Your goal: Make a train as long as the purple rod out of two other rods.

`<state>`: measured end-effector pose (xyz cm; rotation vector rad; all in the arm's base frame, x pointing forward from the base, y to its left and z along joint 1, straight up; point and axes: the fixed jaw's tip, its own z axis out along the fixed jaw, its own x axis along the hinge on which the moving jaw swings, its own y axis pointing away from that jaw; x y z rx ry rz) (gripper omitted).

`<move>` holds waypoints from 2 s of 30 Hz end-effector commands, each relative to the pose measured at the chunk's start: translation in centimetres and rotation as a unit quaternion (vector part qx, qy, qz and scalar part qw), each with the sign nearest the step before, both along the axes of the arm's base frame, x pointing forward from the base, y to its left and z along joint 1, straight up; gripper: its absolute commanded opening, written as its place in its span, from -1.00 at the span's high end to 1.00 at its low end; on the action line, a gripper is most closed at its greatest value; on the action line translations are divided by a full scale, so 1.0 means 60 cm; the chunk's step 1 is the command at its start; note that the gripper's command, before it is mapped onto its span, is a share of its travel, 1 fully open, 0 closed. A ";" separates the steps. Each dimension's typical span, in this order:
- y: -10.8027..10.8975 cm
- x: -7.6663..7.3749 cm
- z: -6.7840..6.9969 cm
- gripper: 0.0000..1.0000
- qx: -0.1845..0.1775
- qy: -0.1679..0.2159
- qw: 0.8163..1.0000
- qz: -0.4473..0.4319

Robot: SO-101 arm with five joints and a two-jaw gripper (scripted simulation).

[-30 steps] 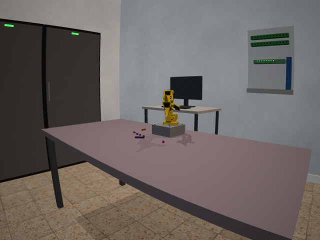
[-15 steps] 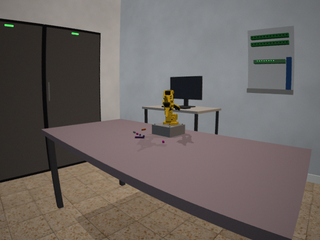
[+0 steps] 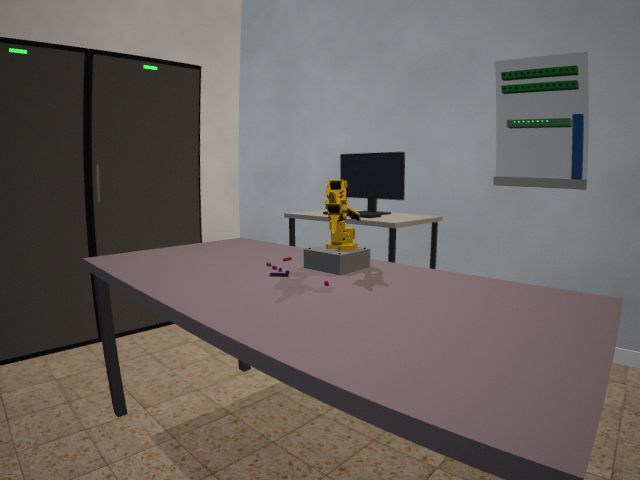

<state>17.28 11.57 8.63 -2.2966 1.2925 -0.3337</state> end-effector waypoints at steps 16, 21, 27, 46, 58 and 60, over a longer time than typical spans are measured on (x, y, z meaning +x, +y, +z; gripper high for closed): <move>-0.009 -0.014 -0.004 -1.00 -0.007 0.021 1.000 -0.009; -0.007 -0.011 -0.002 -1.00 -0.009 0.017 1.000 -0.002; -0.011 -0.016 -0.004 -1.00 -0.015 0.022 1.000 0.001; -0.016 -0.024 -0.006 -1.00 -0.020 0.037 0.999 -0.006; -0.020 -0.027 -0.002 -1.00 -0.022 0.039 0.999 -0.006; -0.026 -0.033 0.000 -1.00 -0.025 0.043 0.999 -0.009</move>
